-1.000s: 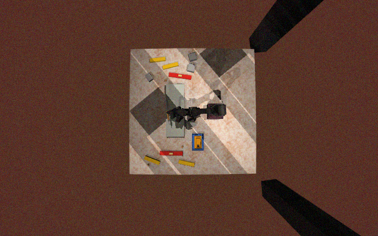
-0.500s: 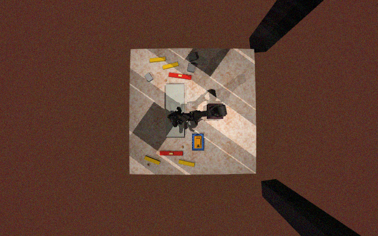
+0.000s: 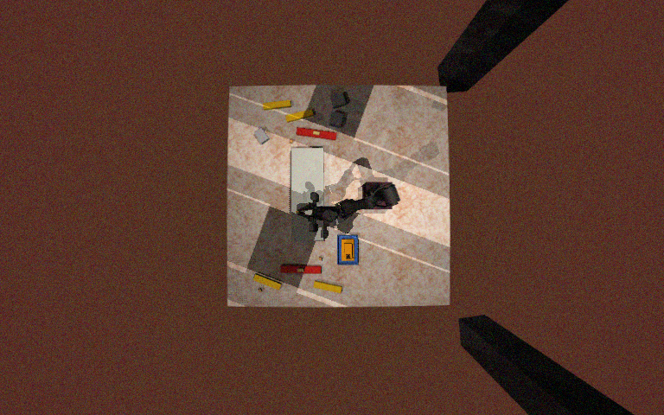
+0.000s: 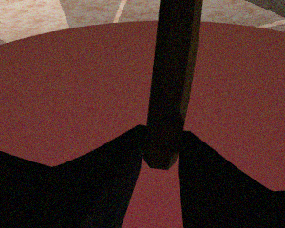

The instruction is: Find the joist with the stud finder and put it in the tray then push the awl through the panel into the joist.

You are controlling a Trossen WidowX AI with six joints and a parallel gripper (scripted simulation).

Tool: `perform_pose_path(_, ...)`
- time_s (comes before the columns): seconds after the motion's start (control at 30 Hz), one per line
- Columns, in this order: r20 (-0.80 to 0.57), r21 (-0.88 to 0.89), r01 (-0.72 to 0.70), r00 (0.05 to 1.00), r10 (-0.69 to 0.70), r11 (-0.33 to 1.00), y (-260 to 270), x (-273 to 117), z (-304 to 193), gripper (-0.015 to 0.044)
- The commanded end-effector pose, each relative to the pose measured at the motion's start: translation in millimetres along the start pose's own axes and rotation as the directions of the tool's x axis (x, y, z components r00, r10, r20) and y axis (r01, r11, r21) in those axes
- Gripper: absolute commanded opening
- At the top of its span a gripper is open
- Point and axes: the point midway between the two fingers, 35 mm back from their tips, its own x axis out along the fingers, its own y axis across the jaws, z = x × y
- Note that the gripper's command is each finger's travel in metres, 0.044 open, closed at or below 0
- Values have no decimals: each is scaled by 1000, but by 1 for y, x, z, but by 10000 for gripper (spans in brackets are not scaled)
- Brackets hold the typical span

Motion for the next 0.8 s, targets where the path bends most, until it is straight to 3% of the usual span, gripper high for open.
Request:
perform_pose_path(0.0,-13,-128,0,1000,-1,992,-7,-4,1,0)
perform_pose_path(0.77,-14,-134,0,1000,-1,991,-7,-2,8,0)
